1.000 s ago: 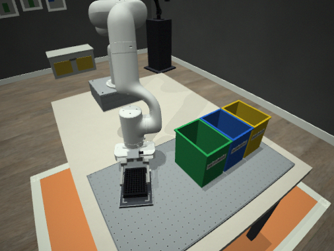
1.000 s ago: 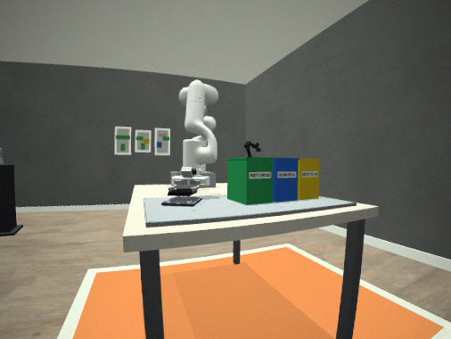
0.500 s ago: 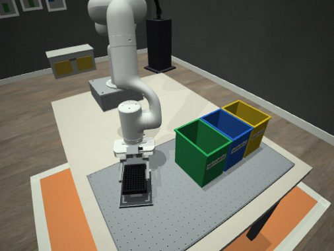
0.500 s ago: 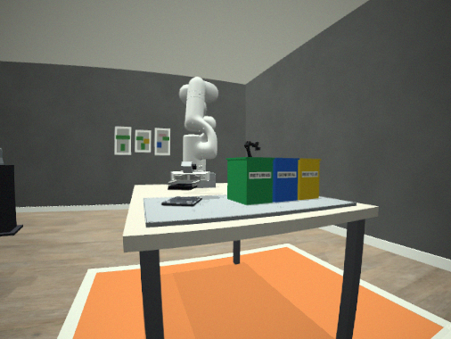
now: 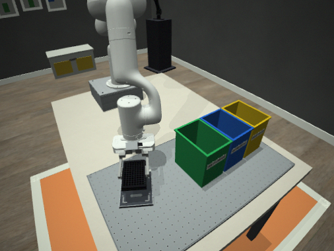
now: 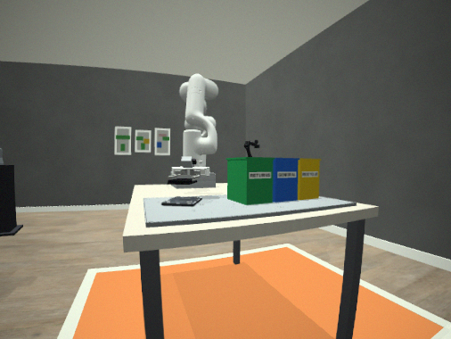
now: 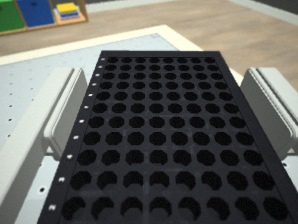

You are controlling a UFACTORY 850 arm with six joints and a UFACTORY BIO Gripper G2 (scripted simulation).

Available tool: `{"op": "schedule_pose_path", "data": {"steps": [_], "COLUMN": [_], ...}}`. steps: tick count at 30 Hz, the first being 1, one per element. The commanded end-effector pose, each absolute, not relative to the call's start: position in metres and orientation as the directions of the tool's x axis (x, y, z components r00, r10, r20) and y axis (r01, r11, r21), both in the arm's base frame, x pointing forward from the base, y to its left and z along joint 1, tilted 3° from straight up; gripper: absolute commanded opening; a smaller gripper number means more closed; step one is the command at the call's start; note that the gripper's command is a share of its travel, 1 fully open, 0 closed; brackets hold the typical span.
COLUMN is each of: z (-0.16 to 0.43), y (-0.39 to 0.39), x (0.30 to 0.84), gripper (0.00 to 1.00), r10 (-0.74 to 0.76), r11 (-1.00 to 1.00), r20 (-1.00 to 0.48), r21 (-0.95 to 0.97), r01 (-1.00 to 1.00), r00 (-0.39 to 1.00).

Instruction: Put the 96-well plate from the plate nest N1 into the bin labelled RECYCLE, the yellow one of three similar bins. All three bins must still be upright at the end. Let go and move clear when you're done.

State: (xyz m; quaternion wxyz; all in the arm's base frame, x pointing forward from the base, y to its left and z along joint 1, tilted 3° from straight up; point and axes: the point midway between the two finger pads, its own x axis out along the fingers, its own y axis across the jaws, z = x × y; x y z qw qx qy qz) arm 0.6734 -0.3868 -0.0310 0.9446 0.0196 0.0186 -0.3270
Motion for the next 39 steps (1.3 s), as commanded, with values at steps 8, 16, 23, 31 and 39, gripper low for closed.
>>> {"op": "schedule_pose_path", "data": {"steps": [8, 16, 23, 31, 39], "z": [-0.011, -0.001, 0.01, 0.02, 0.034], "y": [-0.388, -0.389, -0.389, -0.39, -0.39], "x": [0.674, 0.675, 0.675, 0.675, 0.675], "gripper": [0.0, 0.0, 0.0, 0.0, 0.0], "r10": [-0.617, -0.617, -0.617, -0.617, -0.617], "r11": [0.785, 0.785, 0.785, 0.785, 0.785], "r20": [-0.046, -0.046, -0.046, -0.046, -0.046], "r21": [0.025, 0.025, 0.025, 0.025, 0.025], "r01": [0.619, 0.619, 0.619, 0.619, 0.619], "r00": [0.785, 0.785, 0.785, 0.785, 0.785]}}
